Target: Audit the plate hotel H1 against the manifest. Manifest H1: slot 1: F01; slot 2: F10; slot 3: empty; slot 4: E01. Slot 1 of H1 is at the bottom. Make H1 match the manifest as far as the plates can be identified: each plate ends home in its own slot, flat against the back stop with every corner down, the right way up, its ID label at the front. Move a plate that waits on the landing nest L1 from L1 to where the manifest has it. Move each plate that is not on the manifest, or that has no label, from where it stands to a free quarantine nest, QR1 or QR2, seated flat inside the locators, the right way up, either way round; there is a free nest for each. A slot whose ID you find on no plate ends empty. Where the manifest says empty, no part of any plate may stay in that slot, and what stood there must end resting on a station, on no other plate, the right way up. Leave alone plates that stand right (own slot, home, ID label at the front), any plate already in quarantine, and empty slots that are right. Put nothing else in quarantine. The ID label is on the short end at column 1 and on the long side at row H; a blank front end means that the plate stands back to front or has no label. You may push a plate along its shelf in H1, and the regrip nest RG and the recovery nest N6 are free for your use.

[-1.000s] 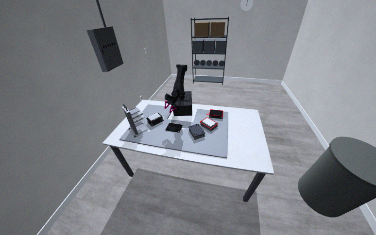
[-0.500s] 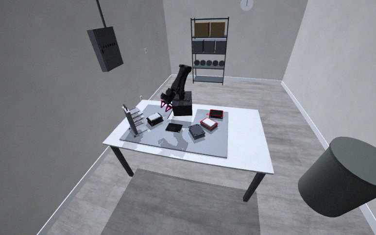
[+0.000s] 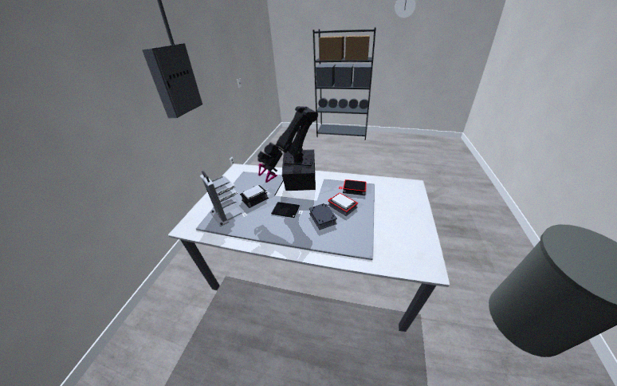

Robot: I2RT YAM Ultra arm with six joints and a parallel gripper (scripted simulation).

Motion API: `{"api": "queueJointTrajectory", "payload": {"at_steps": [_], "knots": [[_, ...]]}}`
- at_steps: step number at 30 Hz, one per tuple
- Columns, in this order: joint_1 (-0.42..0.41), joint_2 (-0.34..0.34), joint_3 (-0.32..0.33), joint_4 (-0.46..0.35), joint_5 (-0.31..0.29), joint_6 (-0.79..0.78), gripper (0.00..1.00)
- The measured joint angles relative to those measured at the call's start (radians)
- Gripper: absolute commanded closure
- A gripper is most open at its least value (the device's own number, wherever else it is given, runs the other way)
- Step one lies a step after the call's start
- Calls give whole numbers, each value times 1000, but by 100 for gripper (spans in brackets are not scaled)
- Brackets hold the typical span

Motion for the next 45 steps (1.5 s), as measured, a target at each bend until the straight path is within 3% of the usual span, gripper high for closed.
{"api": "queueJointTrajectory", "payload": {"at_steps": [7,19,45], "knots": [[-99,38,2,32,-97,-63,0],[-308,165,24,93,-264,-177,0],[-632,403,112,154,-533,-402,0]]}}
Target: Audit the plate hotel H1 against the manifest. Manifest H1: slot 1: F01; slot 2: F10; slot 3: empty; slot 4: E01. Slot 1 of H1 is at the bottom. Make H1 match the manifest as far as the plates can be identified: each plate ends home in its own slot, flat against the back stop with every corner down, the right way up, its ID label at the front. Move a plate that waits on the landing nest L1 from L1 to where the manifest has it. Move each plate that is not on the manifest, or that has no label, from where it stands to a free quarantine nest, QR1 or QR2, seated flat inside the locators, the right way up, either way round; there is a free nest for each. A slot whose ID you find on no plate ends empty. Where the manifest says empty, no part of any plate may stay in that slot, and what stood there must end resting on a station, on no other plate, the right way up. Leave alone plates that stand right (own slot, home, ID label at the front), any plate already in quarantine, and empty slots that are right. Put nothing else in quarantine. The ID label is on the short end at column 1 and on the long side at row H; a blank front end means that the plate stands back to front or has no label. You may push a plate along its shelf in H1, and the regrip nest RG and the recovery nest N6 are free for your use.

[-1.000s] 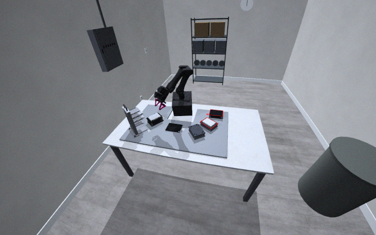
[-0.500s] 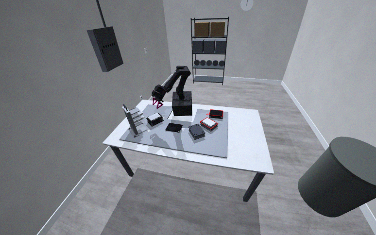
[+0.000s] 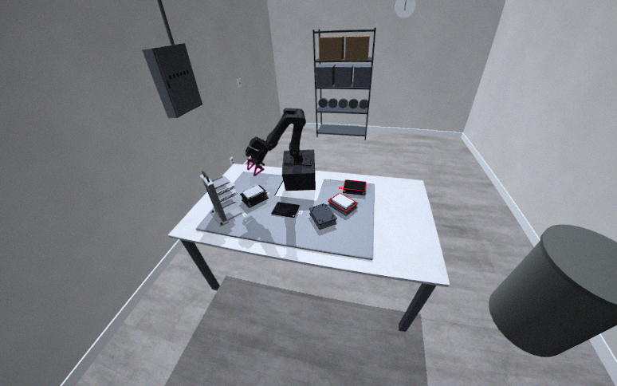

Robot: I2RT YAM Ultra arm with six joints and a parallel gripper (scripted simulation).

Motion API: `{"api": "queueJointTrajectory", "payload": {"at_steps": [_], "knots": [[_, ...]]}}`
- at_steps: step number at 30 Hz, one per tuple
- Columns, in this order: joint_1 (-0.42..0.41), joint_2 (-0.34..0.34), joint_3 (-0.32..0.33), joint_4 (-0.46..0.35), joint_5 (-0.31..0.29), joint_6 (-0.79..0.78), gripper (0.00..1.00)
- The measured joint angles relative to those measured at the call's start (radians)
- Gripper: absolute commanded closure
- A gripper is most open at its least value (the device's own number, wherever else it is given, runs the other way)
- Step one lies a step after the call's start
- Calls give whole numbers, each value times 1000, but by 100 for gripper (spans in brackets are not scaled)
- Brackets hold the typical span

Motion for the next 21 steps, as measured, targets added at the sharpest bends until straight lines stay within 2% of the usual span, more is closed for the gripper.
{"api": "queueJointTrajectory", "payload": {"at_steps": [7,11,21], "knots": [[-79,85,45,4,-56,-62,0],[-80,116,40,33,-67,-76,0],[-36,254,-18,206,-55,-56,0]]}}
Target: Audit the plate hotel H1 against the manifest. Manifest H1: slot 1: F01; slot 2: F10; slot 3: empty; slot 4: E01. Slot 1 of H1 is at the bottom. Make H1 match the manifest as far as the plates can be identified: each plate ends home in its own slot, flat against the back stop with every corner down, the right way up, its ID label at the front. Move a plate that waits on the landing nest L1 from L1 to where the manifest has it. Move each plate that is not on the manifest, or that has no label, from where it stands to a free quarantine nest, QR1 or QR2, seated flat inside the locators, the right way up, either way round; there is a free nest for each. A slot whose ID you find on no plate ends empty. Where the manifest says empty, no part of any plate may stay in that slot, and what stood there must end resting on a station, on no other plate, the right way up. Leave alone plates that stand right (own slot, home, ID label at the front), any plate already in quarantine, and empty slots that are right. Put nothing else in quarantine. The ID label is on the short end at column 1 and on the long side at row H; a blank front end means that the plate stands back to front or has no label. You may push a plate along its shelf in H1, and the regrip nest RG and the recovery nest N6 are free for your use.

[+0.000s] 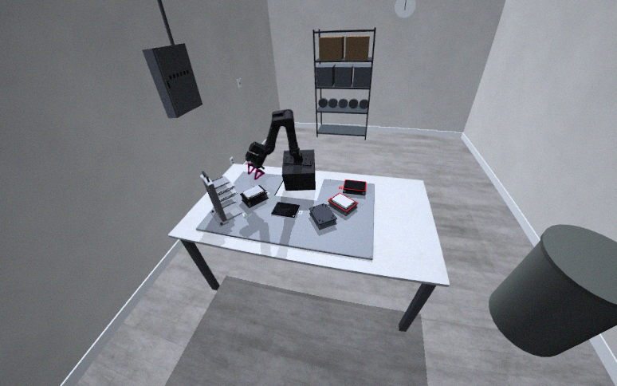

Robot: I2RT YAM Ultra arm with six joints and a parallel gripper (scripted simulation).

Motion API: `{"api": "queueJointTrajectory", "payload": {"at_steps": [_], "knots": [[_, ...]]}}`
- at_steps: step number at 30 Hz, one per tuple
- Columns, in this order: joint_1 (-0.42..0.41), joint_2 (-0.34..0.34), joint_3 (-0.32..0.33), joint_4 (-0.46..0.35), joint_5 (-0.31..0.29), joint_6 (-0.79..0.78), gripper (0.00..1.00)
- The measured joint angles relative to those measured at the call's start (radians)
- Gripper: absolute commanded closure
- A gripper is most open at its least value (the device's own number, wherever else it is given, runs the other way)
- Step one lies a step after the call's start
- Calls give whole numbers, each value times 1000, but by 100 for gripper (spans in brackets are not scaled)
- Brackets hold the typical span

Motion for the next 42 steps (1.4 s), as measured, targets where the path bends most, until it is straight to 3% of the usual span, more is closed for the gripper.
{"api": "queueJointTrajectory", "payload": {"at_steps": [9,20,28,42], "knots": [[30,120,-26,177,24,26,0],[73,326,-40,397,55,59,0],[73,328,-39,453,60,66,0],[73,328,-39,459,60,66,0]]}}
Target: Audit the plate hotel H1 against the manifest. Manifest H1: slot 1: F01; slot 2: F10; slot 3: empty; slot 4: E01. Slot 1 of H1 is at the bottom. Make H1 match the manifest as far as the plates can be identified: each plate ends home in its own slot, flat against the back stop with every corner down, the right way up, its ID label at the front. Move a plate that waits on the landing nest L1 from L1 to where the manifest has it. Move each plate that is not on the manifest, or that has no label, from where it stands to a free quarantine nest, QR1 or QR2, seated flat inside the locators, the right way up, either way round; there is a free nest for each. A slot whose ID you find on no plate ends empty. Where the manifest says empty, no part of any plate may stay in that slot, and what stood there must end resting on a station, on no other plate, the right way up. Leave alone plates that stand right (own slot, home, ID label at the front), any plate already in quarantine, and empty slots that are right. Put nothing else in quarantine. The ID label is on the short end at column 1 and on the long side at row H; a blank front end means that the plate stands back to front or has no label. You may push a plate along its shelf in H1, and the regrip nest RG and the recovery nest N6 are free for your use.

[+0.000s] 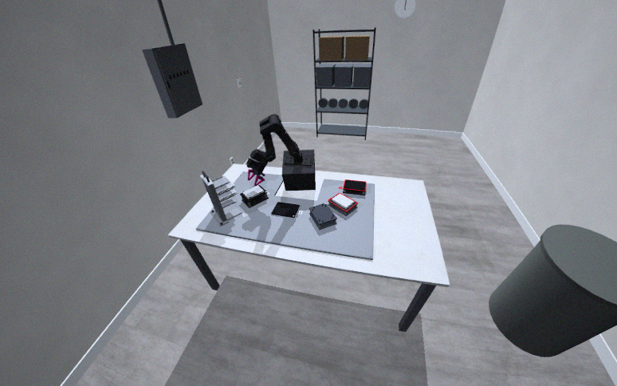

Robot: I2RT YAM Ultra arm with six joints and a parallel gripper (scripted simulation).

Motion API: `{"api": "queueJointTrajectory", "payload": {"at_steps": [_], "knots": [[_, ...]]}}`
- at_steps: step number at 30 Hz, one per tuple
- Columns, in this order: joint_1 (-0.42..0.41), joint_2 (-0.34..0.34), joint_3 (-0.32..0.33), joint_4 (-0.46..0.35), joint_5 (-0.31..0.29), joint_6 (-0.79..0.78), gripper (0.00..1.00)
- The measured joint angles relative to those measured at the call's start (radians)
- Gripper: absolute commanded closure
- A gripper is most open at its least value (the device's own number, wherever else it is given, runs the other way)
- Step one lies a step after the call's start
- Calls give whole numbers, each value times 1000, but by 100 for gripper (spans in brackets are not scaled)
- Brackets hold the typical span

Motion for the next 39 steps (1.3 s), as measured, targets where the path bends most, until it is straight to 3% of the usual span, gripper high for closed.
{"api": "queueJointTrajectory", "payload": {"at_steps": [7,14,21,39], "knots": [[5,13,0,18,3,2,0],[34,156,8,116,20,18,0],[44,236,10,208,32,31,0],[15,303,-45,341,16,12,0]]}}
